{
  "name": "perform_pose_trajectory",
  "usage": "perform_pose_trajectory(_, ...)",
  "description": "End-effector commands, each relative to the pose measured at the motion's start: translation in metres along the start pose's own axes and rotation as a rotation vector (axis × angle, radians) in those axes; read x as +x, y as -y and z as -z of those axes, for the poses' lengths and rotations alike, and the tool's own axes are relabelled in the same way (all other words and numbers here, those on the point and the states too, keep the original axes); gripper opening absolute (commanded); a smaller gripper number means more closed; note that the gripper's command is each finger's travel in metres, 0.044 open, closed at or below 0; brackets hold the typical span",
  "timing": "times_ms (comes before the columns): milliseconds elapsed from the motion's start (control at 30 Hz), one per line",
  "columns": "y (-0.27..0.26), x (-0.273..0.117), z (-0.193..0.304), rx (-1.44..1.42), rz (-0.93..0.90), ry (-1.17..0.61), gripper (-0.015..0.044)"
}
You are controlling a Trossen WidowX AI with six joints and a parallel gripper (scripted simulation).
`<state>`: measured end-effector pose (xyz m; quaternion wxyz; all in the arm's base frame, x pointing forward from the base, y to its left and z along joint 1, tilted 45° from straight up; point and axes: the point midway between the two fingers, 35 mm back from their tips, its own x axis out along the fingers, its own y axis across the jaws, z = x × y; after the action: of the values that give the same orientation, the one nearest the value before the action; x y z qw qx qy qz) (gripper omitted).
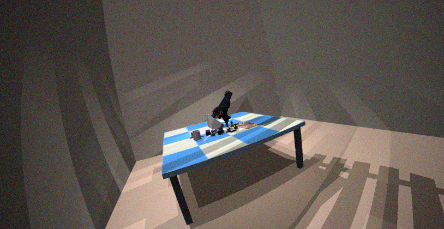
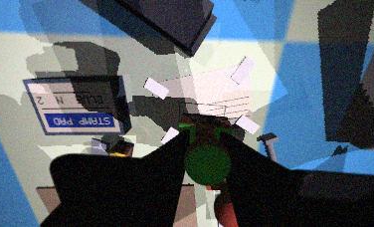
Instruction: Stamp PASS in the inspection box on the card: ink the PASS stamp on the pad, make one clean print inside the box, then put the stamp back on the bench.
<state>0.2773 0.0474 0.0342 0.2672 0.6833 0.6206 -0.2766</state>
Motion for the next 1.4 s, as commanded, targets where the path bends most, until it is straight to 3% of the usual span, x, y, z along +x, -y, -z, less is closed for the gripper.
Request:
perform_pose_trajectory(0, -0.002, -0.01, -0.001, -0.008, -0.007, 0.005, 0.0)
perform_pose_trajectory(767, -0.001, -0.042, 0.0, -0.008, -0.007, 0.004, 0.0)
perform_pose_trajectory(1367, -0.065, -0.048, -0.034, -0.014, -0.01, 0.007, 0.0)
